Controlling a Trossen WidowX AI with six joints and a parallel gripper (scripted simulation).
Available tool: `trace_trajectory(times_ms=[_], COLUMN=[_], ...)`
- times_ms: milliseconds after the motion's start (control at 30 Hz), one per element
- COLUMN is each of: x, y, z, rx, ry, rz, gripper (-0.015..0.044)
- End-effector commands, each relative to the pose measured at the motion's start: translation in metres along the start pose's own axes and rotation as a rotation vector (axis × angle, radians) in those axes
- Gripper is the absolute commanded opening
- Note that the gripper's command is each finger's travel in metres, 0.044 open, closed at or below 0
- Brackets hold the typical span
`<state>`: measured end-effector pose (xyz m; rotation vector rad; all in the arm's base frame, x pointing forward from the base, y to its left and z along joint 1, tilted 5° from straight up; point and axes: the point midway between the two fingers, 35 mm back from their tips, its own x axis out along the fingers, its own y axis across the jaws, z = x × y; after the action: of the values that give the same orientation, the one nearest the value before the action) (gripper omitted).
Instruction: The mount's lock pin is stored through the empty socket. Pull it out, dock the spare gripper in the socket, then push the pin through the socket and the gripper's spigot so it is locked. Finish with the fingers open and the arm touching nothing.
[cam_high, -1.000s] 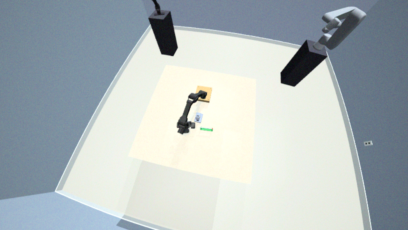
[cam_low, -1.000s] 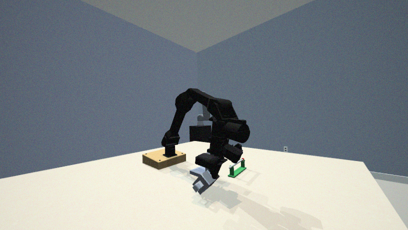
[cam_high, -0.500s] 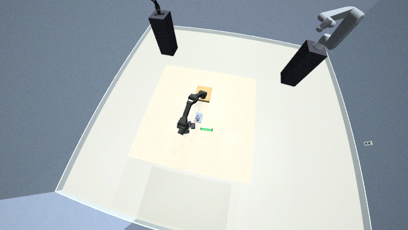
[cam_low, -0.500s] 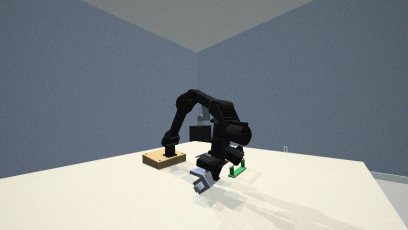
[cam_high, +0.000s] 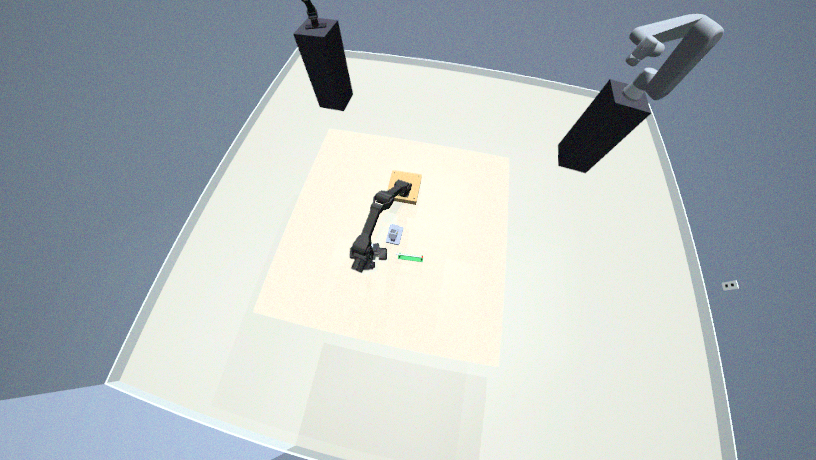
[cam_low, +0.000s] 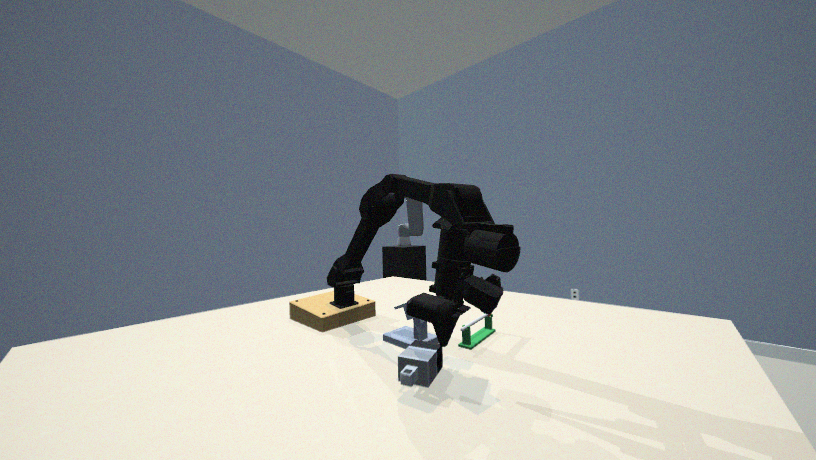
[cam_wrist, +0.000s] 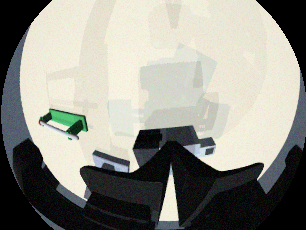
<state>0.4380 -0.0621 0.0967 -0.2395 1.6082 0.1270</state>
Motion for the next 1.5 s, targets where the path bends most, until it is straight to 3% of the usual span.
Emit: trace_trajectory(times_ms=[0, 833, 1367, 1467], x=[-0.005, -0.049, -0.042, -0.043], y=[0.0, 0.002, 0.001, 0.001], z=[0.0, -0.015, -0.012, -0.013], rx=[0.001, -0.004, -0.001, 0.057], ry=[0.003, -0.011, -0.001, -0.01], rz=[0.0, -0.005, 0.0, -0.022], gripper=[0.0, 0.0, 0.042, 0.044])
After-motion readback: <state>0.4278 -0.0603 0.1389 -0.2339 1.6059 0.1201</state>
